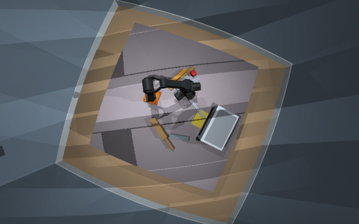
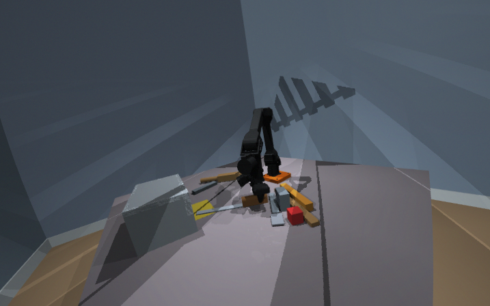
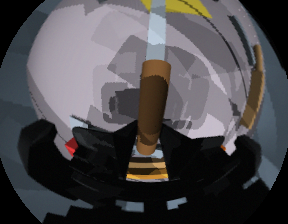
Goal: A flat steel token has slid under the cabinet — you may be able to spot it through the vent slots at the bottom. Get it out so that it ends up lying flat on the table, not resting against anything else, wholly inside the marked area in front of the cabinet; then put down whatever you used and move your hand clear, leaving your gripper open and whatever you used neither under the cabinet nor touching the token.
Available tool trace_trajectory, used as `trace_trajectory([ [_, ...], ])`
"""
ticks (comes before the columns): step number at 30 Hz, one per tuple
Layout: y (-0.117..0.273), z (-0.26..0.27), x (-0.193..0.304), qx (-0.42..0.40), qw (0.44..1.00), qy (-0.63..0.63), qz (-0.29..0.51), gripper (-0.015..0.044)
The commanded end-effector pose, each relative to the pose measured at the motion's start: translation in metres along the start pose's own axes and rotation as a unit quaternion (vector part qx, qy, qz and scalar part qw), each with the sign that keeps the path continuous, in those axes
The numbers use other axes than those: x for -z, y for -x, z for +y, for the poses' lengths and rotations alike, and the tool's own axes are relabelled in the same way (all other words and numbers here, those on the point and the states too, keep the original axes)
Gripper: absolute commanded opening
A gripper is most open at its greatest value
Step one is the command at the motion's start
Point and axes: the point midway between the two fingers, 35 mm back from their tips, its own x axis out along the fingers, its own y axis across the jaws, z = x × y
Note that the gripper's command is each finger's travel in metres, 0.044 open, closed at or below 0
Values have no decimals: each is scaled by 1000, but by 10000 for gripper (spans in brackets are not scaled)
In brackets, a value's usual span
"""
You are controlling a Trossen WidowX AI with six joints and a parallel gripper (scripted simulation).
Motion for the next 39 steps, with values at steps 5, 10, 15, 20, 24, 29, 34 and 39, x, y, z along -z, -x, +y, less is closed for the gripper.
trace_trajectory([
  [5,1,0,0,1,999,-36,1,0],
  [10,1,0,0,1,998,-56,1,0],
  [15,2,-1,-1,1,998,-65,2,0],
  [20,2,-5,-4,1,998,-70,2,0],
  [24,2,-9,-6,2,997,-76,2,0],
  [29,3,-13,-9,2,997,-77,2,0],
  [34,3,-18,-12,2,997,-79,2,0],
  [39,3,-23,-16,2,997,-80,2,0],
])
